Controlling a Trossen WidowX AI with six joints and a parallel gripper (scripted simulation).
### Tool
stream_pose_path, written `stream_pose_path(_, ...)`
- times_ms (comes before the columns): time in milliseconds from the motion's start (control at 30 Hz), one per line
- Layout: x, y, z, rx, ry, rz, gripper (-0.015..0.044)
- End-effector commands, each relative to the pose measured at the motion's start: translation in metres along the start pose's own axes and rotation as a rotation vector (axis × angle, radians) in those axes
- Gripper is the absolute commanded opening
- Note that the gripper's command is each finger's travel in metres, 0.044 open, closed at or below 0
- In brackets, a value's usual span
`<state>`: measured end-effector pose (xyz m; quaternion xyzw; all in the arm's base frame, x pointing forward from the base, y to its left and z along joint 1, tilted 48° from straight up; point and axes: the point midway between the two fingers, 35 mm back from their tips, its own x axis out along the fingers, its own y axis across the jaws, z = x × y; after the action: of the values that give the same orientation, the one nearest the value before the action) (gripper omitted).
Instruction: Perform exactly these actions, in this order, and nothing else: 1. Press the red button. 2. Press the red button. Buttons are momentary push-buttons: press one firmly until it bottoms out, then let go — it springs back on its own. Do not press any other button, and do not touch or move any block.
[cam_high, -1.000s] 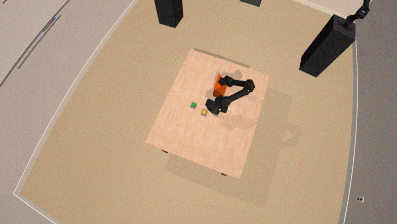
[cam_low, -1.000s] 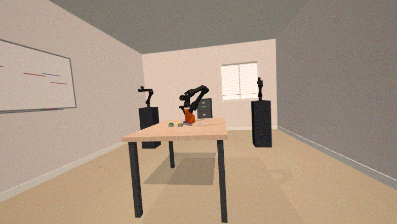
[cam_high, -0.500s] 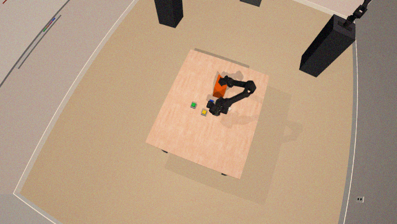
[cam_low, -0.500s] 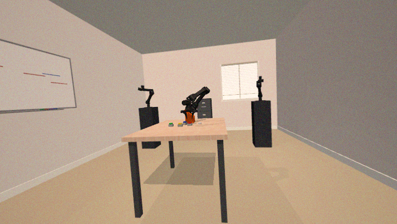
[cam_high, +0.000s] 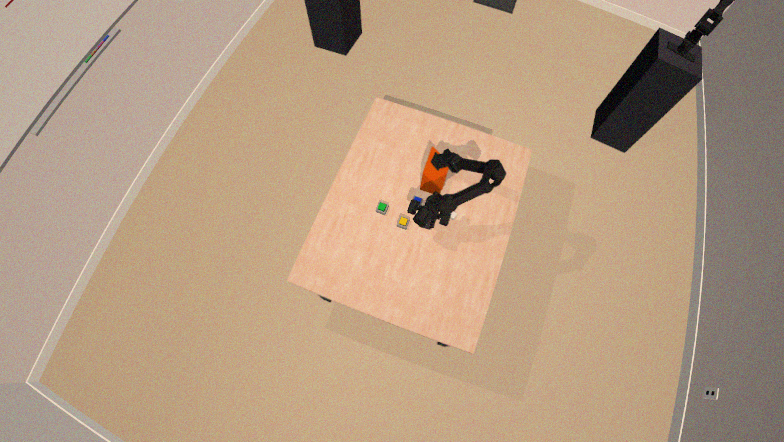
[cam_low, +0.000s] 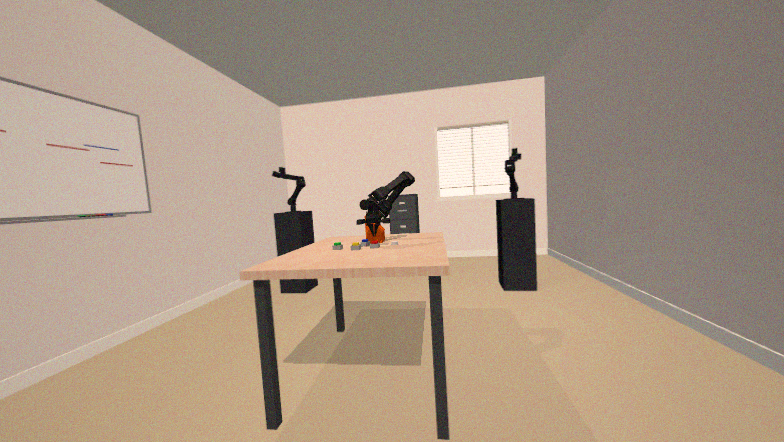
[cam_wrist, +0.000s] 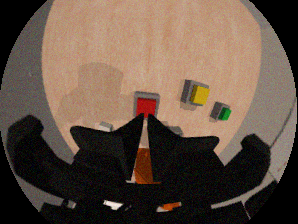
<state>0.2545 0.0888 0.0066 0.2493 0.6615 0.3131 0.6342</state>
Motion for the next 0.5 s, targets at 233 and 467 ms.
stream_pose_path(233, 0.011, 0.000, -0.002, 0.011, 0.006, 0.007, 0.0020)
stream_pose_path(467, 0.023, 0.000, -0.002, 0.011, 0.006, 0.008, 0.0020)
